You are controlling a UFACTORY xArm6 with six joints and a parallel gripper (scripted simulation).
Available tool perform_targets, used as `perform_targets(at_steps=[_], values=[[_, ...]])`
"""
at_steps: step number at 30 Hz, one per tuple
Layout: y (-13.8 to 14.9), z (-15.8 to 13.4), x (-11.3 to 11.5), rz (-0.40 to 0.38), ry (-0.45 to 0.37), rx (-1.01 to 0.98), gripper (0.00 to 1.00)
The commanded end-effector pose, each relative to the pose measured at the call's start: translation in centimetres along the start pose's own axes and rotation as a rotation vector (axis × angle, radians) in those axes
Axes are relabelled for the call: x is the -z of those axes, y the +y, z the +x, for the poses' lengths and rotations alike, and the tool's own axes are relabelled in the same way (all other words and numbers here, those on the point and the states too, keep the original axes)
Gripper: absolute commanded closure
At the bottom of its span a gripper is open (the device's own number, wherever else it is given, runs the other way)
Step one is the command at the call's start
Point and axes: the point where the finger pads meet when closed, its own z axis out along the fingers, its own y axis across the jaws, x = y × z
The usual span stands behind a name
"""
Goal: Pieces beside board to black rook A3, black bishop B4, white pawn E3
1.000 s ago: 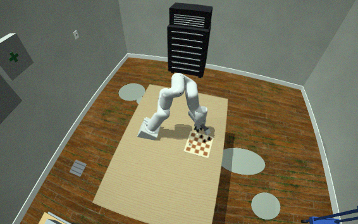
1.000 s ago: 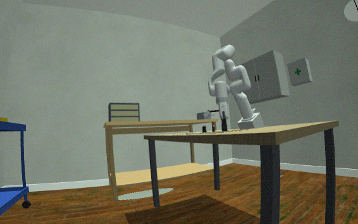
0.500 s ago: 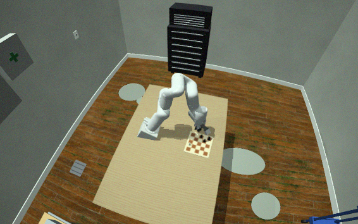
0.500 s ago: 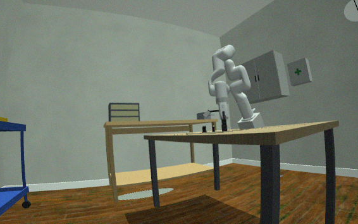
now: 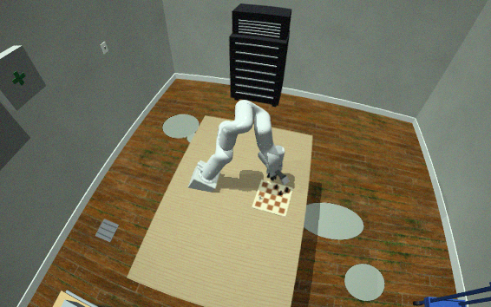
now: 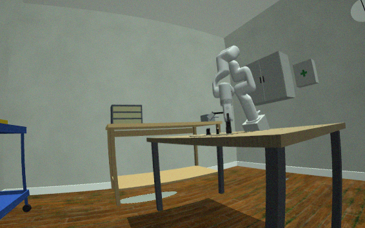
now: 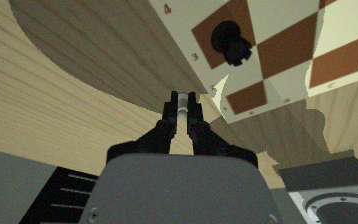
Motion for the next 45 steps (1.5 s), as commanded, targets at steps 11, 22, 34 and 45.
perform_targets(at_steps=[11, 22, 34, 45], values=[[0.0, 0.0, 0.0, 0.001, 0.000, 0.000, 1.00], [0.0, 0.0, 1.4, 0.001, 0.001, 0.000, 1.00], [0.0, 0.0, 8.4, 0.001, 0.000, 0.000, 1.00], [0.0, 0.0, 10.0, 0.001, 0.000, 0.000, 1.00]])
